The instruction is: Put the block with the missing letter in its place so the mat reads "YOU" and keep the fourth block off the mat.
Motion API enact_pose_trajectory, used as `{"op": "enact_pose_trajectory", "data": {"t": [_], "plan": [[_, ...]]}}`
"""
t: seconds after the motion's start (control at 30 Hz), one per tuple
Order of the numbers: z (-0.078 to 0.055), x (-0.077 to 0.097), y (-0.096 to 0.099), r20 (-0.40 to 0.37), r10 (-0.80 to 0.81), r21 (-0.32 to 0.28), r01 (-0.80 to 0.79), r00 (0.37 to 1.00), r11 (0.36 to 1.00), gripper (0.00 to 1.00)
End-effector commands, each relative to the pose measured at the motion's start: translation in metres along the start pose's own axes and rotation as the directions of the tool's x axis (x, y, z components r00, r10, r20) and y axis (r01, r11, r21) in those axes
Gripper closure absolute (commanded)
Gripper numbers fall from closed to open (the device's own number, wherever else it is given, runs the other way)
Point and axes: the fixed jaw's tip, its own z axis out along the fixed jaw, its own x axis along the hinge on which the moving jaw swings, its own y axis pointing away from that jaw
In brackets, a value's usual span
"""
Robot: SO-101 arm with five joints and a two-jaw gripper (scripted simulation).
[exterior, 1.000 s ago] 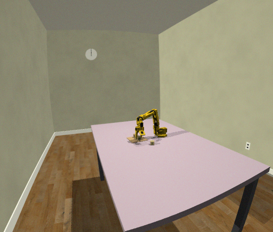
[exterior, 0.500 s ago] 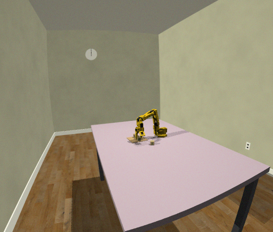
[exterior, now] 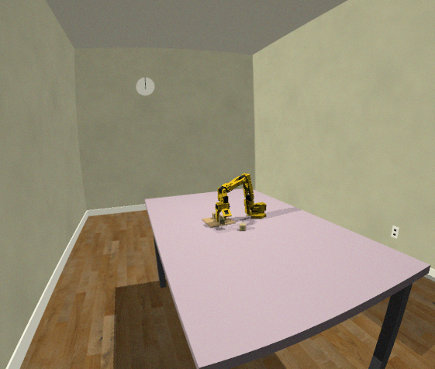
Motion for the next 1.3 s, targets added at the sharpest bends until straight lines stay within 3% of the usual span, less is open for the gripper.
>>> {"op": "enact_pose_trajectory", "data": {"t": [0.0, 0.3, 0.93, 1.27], "plan": [[-0.0179, -0.0056, -0.0159, 0.031, -0.002, 0.117, -0.002, 1.000, 0.993, 0.83], [-0.0179, -0.0056, -0.0159, 0.031, -0.002, 0.117, -0.002, 1.000, 0.993, 0.81], [-0.0179, -0.0056, -0.0159, 0.031, -0.002, 0.117, -0.002, 1.000, 0.993, 0.65], [-0.0181, -0.0056, -0.0160, 0.031, -0.002, 0.117, -0.002, 1.000, 0.993, 0.64]]}}
